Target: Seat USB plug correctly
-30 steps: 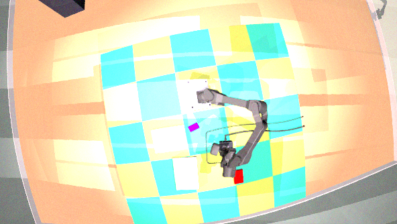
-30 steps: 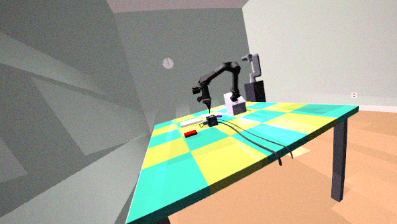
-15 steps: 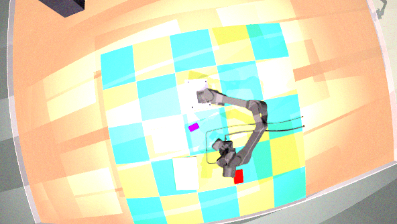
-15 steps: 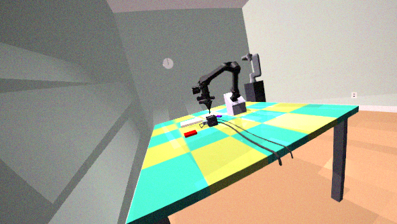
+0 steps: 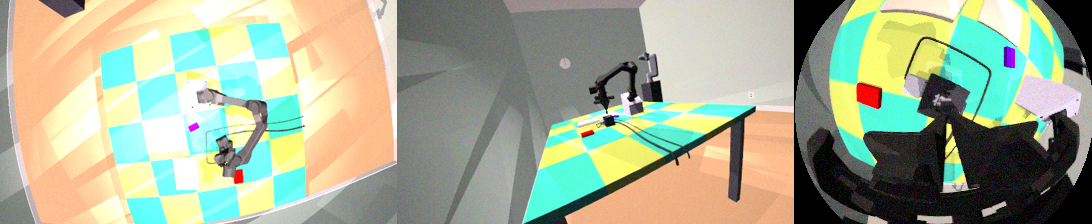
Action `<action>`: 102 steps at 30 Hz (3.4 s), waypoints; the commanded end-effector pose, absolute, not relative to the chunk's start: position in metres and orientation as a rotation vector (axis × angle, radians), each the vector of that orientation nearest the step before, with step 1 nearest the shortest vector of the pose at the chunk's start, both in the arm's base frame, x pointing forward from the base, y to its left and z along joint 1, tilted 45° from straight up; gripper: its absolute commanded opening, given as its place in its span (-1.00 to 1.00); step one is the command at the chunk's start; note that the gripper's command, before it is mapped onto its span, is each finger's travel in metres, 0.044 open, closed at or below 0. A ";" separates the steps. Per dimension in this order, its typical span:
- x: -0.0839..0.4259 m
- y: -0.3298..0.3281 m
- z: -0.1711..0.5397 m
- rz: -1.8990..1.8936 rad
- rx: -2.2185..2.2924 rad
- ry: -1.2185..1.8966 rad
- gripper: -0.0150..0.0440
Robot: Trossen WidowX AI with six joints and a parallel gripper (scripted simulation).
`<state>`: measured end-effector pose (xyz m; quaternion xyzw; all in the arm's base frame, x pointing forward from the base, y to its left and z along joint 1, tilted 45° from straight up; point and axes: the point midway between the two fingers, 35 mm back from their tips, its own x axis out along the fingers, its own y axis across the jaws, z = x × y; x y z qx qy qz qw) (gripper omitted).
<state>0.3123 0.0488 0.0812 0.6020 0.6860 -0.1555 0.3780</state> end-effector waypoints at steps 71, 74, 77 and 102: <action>0.313 0.053 0.079 -0.853 1.894 1.752 -0.49; 0.313 0.054 0.079 -0.849 1.895 1.753 -0.49; 0.313 0.054 0.079 -0.846 1.895 1.755 -0.49; 0.314 0.057 0.078 -0.815 1.900 1.768 -0.49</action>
